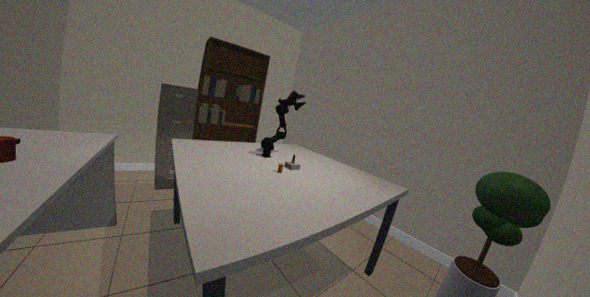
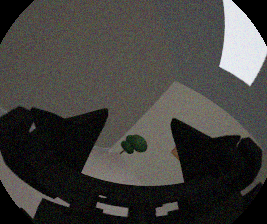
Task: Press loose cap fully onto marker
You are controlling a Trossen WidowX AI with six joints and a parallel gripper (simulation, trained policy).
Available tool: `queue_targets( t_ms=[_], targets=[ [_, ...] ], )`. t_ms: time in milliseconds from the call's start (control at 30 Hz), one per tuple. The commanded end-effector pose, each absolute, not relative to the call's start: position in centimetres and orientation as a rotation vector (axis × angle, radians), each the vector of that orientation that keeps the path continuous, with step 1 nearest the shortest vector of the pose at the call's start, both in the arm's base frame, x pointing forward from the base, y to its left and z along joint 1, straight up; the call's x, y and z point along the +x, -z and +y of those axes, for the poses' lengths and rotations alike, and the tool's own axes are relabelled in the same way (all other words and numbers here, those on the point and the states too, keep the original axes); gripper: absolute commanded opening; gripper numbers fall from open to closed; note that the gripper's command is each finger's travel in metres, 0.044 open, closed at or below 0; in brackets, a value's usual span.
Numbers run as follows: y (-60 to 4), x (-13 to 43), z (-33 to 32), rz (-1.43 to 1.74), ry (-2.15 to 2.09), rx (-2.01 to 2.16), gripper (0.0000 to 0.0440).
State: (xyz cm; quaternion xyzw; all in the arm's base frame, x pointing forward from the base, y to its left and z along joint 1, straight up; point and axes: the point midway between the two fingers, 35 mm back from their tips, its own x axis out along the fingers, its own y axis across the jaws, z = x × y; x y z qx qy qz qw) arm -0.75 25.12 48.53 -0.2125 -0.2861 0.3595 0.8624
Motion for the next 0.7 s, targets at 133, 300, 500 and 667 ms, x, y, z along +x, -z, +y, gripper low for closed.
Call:
queue_targets(
  t_ms=[133, 300, 500, 667],
  targets=[
    [-49.3, -0.2, 24.5, -0.572, -0.726, -0.401, 0.0279],
    [-50.0, 0.5, 23.8, -0.538, -0.695, -0.361, 0.0259],
    [-50.5, 1.2, 23.0, -0.489, -0.659, -0.316, 0.0278],
    [-50.9, 1.8, 22.4, -0.448, -0.634, -0.28, 0.0292]
  ],
)
